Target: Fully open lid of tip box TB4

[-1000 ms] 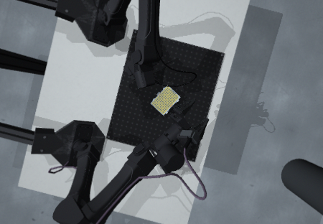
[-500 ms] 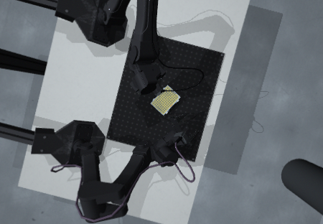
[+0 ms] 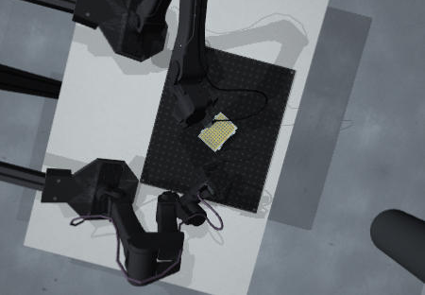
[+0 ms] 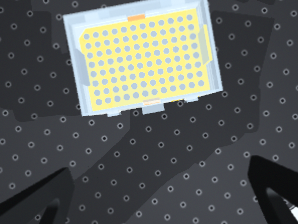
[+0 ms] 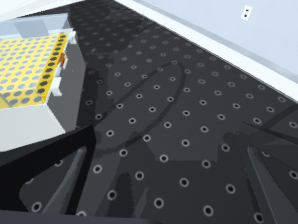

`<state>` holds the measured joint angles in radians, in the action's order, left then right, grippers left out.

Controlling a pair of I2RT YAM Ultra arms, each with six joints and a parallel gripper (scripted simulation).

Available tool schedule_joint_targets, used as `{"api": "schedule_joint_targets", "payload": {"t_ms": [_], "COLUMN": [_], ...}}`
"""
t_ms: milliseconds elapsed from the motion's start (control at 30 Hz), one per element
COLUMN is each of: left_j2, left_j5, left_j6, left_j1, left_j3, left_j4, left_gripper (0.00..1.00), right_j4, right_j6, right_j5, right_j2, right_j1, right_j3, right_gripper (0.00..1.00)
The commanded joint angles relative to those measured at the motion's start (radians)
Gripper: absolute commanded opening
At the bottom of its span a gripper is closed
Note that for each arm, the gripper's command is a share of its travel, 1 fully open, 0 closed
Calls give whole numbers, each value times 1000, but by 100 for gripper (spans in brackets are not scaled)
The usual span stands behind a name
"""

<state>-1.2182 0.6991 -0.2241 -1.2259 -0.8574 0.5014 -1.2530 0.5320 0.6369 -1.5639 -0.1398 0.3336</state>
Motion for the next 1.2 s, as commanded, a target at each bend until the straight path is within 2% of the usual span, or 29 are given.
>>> {"api": "schedule_joint_targets", "payload": {"t_ms": [0, 167, 467, 1167], "left_j2": [-12, -12, -12, -12], "left_j5": [1, 1, 1, 1], "left_j6": [8, 8, 8, 8], "left_j1": [-15, -15, -15, -15], "left_j3": [1, 1, 1, 1], "left_j4": [-19, -19, -19, -19], "left_gripper": [100, 100, 100, 100], "right_j4": [-136, -234, -293, -317], "right_j6": [73, 14, 63, 33], "right_j5": [66, 77, 63, -23], "right_j2": [-37, -137, -251, -319], "right_j1": [-18, -81, -183, -276], "right_j3": [-80, -151, -164, -93], "right_gripper": [100, 100, 100, 100]}}
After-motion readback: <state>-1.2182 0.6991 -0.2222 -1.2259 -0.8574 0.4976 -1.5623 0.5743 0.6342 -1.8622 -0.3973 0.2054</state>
